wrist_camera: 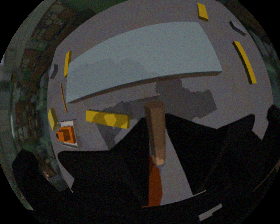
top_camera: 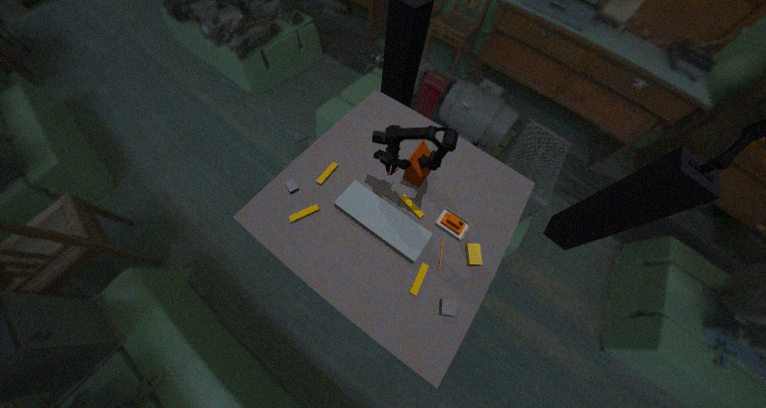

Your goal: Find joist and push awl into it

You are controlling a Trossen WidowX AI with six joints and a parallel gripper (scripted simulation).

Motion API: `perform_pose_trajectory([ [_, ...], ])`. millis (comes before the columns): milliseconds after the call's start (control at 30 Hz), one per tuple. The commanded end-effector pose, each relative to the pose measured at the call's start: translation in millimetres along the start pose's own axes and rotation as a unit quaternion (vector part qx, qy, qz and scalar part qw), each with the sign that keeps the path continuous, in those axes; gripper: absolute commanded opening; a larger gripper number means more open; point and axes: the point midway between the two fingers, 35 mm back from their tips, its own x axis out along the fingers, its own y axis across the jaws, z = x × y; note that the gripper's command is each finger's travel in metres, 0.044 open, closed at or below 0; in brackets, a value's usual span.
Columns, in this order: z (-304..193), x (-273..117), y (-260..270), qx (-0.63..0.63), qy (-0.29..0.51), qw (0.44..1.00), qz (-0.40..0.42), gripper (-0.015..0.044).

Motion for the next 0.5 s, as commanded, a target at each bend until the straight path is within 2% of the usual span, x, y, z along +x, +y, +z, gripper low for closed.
perform_pose_trajectory([
  [0, -5.3, -10.1, 3.7, -0.011, -0.058, 0.998, 0.012, 0.0],
  [467, -19.7, -38.5, 13.4, -0.044, -0.227, 0.973, 0.014, 0.0],
])
